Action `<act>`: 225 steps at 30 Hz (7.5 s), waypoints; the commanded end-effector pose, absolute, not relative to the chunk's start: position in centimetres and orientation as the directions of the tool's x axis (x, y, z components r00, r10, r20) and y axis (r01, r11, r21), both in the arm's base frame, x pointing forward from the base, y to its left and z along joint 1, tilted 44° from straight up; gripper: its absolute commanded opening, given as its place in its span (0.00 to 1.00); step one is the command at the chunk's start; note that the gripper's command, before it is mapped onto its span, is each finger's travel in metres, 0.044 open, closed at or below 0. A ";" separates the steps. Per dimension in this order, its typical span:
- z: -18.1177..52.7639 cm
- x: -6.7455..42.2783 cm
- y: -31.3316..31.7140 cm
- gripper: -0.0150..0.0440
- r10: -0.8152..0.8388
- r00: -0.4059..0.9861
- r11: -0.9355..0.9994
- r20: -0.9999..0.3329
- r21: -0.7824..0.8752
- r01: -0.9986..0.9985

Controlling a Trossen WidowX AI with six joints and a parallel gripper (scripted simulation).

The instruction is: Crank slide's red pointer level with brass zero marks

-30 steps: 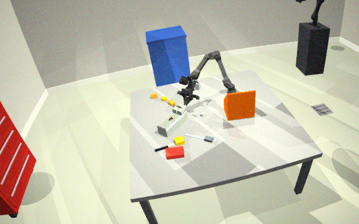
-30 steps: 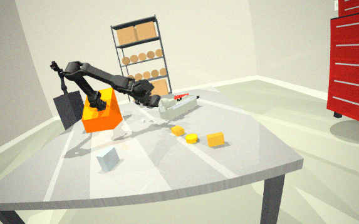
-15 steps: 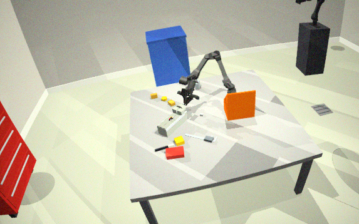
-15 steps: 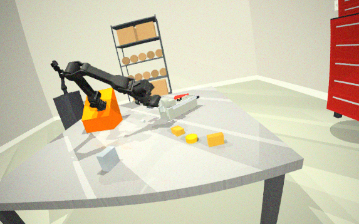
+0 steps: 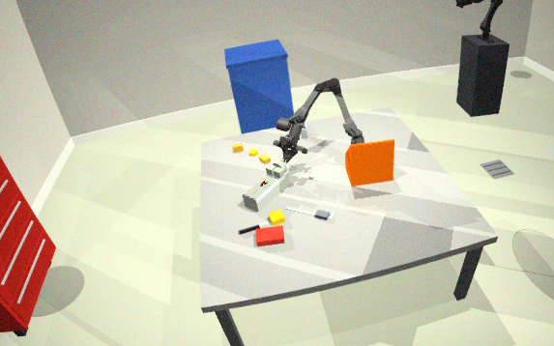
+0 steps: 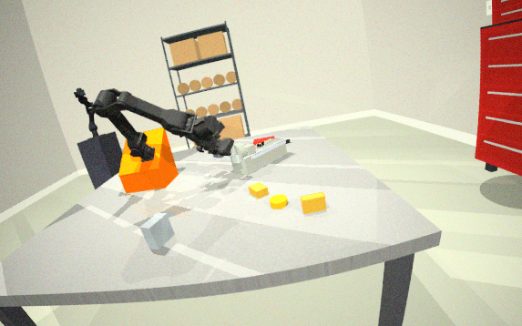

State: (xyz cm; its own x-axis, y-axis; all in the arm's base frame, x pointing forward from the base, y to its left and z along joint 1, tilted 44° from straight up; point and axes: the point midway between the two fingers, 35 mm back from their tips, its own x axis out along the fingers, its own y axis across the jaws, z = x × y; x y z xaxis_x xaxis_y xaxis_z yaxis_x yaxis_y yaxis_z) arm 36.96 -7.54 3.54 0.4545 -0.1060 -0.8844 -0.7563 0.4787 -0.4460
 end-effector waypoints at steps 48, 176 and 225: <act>4.0 38.9 -9.4 0.25 -0.116 0.475 0.474 -0.873 -0.468 -0.745; -0.2 38.2 -12.5 0.25 -0.117 0.473 0.474 -0.873 -0.468 -0.746; -0.4 38.1 -12.5 0.25 -0.117 0.473 0.474 -0.873 -0.468 -0.746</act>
State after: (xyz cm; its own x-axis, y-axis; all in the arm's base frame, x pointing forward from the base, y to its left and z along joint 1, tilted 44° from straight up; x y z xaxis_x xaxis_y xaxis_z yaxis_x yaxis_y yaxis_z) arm 38.54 -12.41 0.37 0.4929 -0.1162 -0.8623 -0.7362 0.4725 -0.4845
